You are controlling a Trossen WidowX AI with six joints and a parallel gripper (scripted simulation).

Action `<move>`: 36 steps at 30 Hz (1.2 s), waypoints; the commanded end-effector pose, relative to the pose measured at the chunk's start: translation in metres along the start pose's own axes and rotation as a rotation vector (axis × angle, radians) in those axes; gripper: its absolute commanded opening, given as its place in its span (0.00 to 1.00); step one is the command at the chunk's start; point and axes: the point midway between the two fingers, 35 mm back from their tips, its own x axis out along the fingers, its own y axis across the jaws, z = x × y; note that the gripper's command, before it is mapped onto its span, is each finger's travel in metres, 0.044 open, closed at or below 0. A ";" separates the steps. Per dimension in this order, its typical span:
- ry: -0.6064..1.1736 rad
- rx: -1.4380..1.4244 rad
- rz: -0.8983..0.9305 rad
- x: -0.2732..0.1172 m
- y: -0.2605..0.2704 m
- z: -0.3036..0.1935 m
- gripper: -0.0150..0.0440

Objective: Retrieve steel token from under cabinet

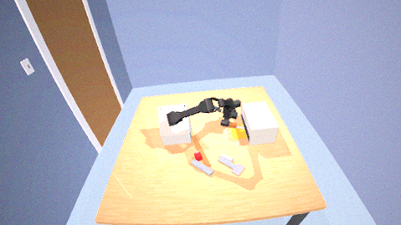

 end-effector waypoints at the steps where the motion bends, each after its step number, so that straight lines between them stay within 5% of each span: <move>1: -0.001 0.004 -0.006 0.001 -0.002 -0.003 0.25; 36: 0.000 0.003 -0.006 0.002 0.001 -0.047 0.25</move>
